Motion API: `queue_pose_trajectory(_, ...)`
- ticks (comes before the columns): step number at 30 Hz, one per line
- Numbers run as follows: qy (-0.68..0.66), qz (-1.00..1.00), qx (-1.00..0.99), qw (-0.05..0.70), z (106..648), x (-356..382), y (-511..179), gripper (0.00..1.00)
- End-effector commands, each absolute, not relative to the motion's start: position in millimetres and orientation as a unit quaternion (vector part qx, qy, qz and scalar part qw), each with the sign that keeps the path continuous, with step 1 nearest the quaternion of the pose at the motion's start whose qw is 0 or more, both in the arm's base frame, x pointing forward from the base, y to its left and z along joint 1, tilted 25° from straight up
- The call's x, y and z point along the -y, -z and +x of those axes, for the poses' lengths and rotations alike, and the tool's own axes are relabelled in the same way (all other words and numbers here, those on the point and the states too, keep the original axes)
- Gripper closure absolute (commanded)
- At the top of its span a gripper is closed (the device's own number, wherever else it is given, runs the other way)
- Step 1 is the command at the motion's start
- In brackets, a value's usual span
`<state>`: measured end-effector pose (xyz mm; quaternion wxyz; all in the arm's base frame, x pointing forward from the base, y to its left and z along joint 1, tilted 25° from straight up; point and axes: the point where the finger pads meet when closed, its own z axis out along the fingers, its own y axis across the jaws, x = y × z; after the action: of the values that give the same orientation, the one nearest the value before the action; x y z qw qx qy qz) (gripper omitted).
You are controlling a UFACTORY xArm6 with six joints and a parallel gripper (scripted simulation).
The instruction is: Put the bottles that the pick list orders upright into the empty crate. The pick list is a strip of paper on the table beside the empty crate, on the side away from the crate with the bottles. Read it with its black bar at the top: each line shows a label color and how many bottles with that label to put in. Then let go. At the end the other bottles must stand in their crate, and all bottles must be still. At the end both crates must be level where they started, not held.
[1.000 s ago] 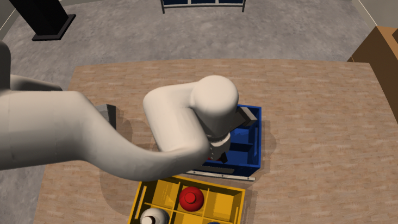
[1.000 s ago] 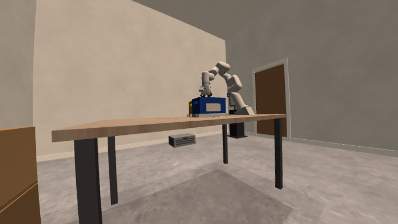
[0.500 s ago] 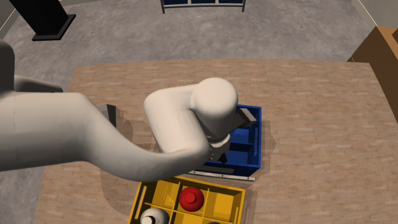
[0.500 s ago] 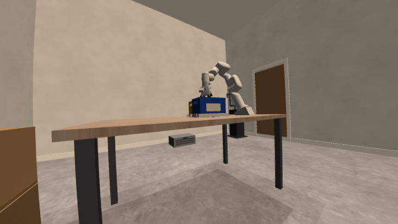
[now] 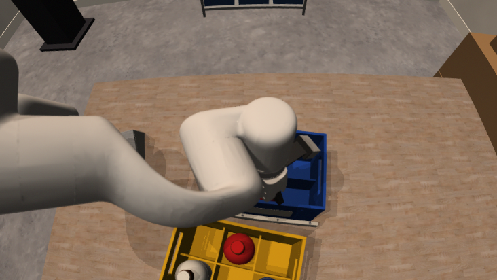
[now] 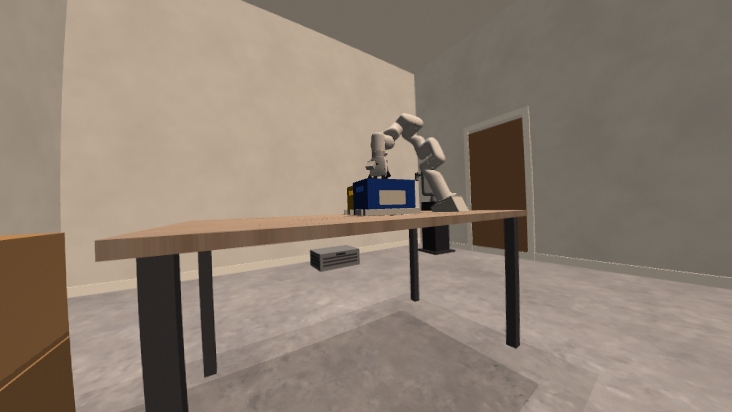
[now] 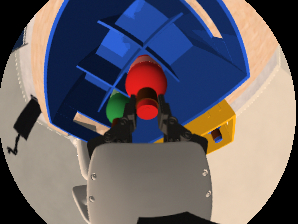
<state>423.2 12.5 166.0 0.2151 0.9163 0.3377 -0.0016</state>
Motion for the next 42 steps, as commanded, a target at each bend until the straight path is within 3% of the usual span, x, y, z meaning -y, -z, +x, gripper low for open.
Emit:
queue_pose_trajectory(1, -0.001, 0.916, -0.338, 0.215, 424.4, -13.1, -167.7, 1.00)
queue_pose_trajectory(30, -0.001, 0.916, -0.338, 0.215, 424.4, -13.1, -167.7, 1.00)
queue_pose_trajectory(31, -0.001, 0.916, -0.338, 0.215, 424.9, -11.8, -164.6, 0.35)
queue_pose_trajectory(42, -0.001, 0.916, -0.338, 0.215, 424.9, -11.8, -164.6, 0.35)
